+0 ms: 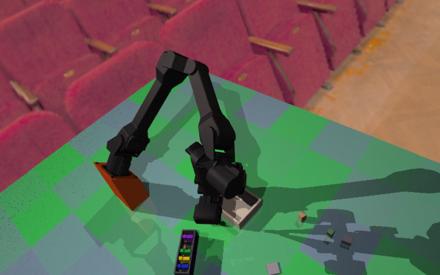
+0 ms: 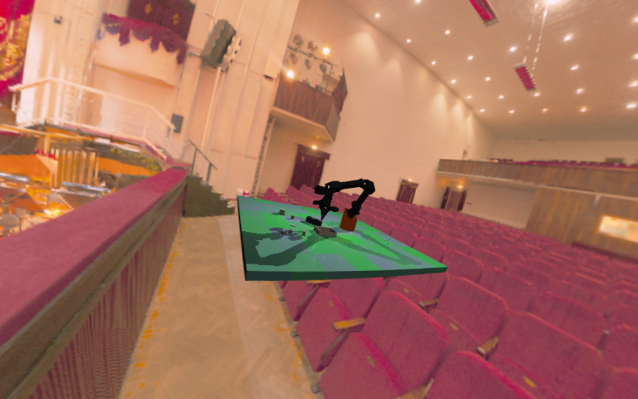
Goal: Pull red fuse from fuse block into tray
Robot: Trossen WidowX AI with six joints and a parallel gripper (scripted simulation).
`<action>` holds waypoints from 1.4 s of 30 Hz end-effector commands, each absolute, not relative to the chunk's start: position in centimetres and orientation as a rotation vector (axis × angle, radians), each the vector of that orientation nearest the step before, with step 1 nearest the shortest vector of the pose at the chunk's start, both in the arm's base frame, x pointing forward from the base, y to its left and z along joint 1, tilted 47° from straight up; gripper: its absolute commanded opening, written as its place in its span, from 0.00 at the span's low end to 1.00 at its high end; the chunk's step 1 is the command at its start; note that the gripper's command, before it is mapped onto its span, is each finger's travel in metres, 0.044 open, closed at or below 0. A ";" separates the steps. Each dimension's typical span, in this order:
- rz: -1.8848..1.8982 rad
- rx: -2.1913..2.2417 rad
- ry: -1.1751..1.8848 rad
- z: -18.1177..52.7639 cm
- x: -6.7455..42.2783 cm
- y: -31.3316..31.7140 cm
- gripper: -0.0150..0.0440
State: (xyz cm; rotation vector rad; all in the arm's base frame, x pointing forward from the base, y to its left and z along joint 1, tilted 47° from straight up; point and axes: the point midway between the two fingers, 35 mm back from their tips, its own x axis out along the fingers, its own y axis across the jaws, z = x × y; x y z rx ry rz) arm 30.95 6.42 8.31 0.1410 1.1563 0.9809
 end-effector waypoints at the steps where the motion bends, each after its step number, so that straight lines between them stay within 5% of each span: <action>1: 0.983 0.145 1.141 10.6 30.9 8.2 0.25; 38: 0.998 0.159 1.132 11.1 30.3 14.1 0.25; 42: 1.005 0.156 1.124 11.4 30.4 14.0 0.43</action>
